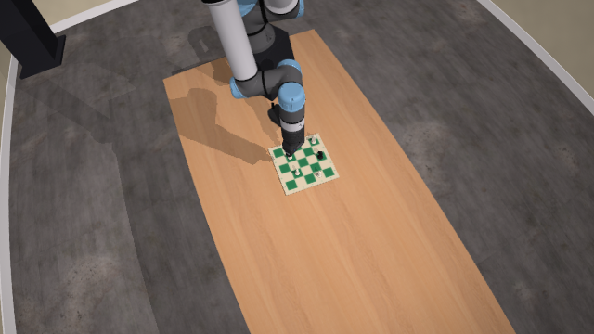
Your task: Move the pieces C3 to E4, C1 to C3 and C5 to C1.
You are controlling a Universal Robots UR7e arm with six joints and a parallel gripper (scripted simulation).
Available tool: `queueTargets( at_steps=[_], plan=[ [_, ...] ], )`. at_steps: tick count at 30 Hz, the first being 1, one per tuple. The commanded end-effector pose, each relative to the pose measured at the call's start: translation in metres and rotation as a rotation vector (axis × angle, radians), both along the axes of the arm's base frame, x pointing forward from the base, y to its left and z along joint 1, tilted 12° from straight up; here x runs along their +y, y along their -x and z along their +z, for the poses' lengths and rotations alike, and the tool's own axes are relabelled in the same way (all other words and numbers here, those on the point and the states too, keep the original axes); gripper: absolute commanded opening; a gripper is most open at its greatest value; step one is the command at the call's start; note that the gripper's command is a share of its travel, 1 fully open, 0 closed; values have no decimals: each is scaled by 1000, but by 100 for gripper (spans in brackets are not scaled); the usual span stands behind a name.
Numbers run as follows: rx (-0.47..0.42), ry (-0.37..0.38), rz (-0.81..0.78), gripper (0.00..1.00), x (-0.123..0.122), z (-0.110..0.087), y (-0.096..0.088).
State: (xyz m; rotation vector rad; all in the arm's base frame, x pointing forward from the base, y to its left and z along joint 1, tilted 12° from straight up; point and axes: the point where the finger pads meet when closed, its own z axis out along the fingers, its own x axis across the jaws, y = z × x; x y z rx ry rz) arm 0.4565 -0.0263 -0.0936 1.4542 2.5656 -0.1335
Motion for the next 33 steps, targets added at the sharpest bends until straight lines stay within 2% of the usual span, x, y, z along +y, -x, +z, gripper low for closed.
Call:
queueTargets(
  at_steps=[1, 4, 6, 15, 33],
  plan=[
    [-27, -15, -160, 0, 17, -3, 1],
    [-46, -28, -265, 0, 29, -5, 2],
    [-46, -28, -265, 0, 29, -5, 2],
    [-82, -52, -465, 0, 52, -9, 3],
    [-84, -54, -480, 0, 54, -9, 3]
  ],
)
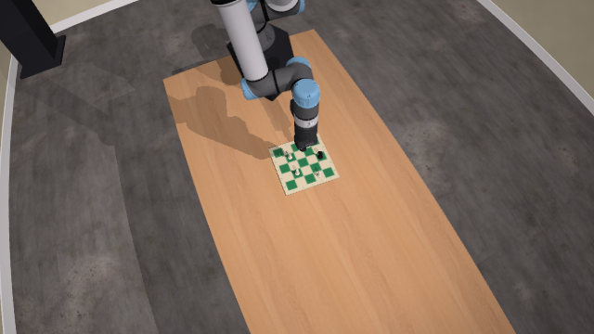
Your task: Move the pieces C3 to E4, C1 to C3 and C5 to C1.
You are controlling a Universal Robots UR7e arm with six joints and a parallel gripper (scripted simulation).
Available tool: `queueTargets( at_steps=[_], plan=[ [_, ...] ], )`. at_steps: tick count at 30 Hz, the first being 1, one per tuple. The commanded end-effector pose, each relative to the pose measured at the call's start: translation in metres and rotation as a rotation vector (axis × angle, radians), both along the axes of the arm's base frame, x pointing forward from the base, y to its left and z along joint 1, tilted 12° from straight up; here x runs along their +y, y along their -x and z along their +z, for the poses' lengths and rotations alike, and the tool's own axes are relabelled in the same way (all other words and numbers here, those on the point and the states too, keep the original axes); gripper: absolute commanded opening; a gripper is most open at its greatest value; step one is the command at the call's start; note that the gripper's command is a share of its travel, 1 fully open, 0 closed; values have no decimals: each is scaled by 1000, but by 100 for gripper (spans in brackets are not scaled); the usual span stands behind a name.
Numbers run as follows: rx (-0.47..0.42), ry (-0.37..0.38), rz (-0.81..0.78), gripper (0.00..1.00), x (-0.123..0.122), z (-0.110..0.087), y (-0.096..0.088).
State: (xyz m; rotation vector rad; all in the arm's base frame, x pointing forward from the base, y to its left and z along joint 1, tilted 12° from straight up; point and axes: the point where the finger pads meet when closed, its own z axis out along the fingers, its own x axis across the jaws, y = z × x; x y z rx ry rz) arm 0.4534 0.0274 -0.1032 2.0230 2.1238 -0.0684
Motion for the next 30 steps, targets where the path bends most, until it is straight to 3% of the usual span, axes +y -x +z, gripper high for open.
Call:
queueTargets(
  at_steps=[1, 10, 22, 30],
  plan=[
    [-1, 0, 0, 0, 0, 0, 0],
    [-1, 0, 0, 0, -2, -11, -2],
    [-1, 0, 0, 0, -11, -62, -8],
    [-1, 0, 0, 0, -15, -84, -11]
  ],
)
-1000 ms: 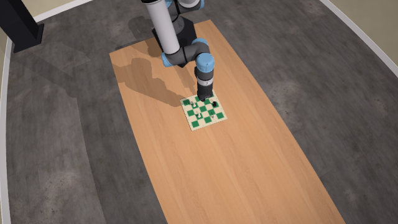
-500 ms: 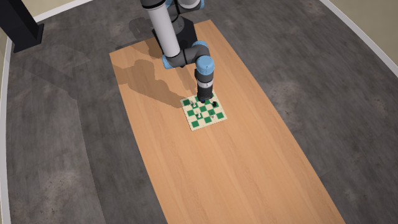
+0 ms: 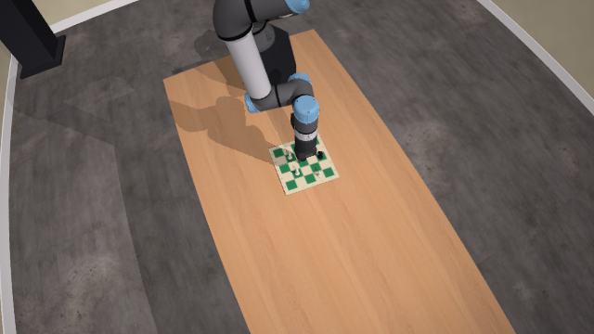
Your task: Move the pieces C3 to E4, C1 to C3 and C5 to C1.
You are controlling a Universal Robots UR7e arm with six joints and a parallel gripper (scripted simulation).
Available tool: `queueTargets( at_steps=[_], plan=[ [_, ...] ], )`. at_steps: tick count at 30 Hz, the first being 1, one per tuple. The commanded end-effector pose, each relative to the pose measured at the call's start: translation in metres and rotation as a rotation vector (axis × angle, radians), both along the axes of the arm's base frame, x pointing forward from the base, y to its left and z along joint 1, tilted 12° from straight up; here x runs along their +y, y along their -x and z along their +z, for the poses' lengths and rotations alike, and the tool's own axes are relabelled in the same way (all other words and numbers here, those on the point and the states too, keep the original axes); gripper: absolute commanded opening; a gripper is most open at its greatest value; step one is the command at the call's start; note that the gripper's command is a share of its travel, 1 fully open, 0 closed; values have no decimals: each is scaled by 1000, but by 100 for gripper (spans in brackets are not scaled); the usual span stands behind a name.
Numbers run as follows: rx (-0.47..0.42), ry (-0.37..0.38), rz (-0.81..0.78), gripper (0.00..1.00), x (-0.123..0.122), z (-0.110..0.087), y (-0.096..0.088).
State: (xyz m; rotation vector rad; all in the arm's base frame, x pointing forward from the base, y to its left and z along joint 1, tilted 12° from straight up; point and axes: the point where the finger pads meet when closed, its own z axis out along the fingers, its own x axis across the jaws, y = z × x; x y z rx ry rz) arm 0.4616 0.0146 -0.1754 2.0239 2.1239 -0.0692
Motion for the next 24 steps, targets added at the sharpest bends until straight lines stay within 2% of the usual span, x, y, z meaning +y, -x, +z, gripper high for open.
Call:
queueTargets(
  at_steps=[1, 7, 24],
  plan=[
    [-2, 0, 0, 0, -3, -14, -3],
    [-2, 0, 0, 0, -4, -21, -4],
    [-2, 0, 0, 0, -4, -21, -4]
  ],
)
